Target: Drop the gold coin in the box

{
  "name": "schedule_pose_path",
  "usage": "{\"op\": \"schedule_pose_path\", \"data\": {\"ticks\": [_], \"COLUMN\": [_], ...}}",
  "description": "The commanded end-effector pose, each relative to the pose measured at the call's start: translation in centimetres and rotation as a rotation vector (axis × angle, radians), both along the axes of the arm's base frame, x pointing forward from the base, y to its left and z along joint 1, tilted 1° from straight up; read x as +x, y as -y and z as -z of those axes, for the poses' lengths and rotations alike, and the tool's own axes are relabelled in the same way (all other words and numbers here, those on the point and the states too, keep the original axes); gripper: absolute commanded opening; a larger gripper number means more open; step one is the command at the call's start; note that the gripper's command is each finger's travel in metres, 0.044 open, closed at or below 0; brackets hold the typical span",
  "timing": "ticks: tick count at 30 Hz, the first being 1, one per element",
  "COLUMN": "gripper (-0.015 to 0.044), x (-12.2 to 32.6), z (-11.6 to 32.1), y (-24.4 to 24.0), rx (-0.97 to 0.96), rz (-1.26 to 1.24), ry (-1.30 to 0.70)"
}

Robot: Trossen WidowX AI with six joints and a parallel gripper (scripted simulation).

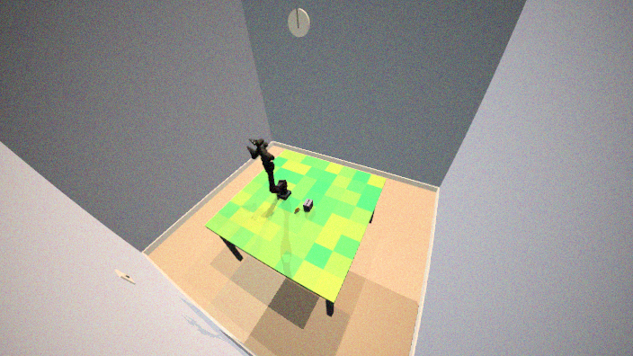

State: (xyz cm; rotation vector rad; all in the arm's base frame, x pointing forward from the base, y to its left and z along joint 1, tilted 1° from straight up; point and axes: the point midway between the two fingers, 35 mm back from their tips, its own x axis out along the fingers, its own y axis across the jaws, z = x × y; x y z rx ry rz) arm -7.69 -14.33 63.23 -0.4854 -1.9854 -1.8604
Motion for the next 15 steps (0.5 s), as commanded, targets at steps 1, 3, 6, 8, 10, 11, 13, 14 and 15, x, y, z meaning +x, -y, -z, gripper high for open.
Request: {"op": "schedule_pose_path", "data": {"ticks": [1, 3, 6, 8, 10, 11, 13, 14, 15], "gripper": [0.0374, 0.0321, 0.0242, 0.019, 0.0161, 0.0161, 0.0161, 0.0161, 0.0161], "x": [-0.1, -1.2, -2.8, -3.3, -3.5, -3.4, -2.9, -2.5, -1.9], "z": [0.0, -0.1, -0.1, 0.1, 0.4, 0.7, 1.2, 1.6, 2.0], "y": [-0.2, -2.3, -7.0, -10.3, -13.6, -15.2, -18.6, -20.2, -21.8], "rx": [0.002, 0.021, 0.064, 0.092, 0.119, 0.134, 0.162, 0.174, 0.186], "rz": [0.012, 0.107, 0.324, 0.468, 0.608, 0.681, 0.826, 0.897, 0.966], "ry": [0.0, 0.003, 0.023, 0.048, 0.084, 0.107, 0.162, 0.193, 0.227]}}
